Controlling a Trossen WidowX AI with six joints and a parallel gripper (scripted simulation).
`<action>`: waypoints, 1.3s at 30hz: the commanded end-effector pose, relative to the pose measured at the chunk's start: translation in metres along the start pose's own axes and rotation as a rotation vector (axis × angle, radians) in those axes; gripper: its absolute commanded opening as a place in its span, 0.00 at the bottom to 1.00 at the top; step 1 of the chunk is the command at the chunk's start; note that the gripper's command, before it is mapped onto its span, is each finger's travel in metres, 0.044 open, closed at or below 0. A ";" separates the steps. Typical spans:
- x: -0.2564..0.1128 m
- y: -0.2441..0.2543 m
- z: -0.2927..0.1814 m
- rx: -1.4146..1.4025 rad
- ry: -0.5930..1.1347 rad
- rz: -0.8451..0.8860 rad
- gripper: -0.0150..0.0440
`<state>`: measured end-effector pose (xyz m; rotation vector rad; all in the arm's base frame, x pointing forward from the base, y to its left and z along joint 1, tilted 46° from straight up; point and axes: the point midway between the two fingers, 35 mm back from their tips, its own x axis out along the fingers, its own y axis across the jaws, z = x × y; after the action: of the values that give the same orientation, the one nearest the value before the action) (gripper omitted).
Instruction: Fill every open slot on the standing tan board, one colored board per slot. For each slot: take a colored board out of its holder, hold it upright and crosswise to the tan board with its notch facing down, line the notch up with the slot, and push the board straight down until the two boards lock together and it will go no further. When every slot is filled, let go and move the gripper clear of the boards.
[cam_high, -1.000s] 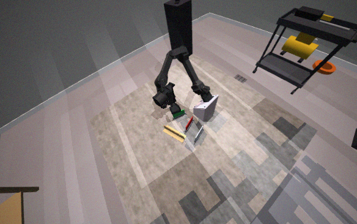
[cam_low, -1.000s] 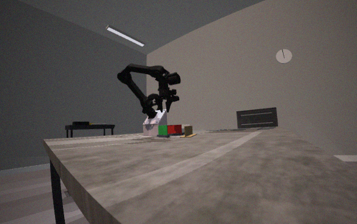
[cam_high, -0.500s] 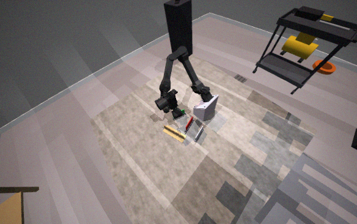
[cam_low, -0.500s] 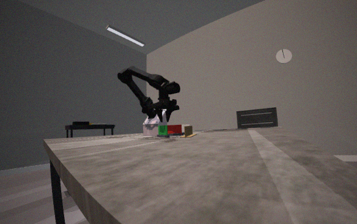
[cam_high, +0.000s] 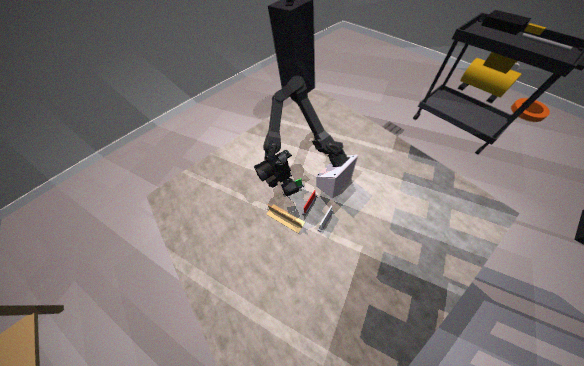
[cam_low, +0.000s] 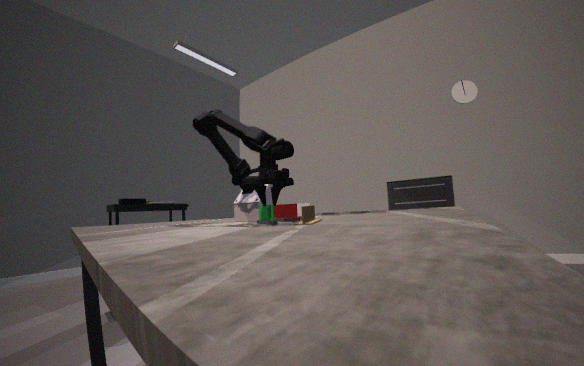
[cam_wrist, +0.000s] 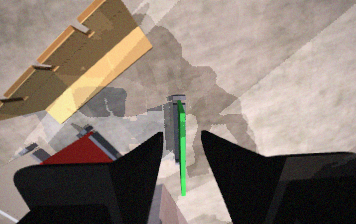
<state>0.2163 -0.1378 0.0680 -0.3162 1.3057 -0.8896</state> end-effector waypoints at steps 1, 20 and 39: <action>0.008 0.000 -0.001 -0.006 0.005 0.001 0.57; 0.038 0.000 -0.001 -0.006 0.004 0.000 0.57; 0.042 0.000 -0.002 -0.006 0.004 0.000 0.25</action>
<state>0.2146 -0.1677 0.0387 -0.3178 1.3113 -0.8908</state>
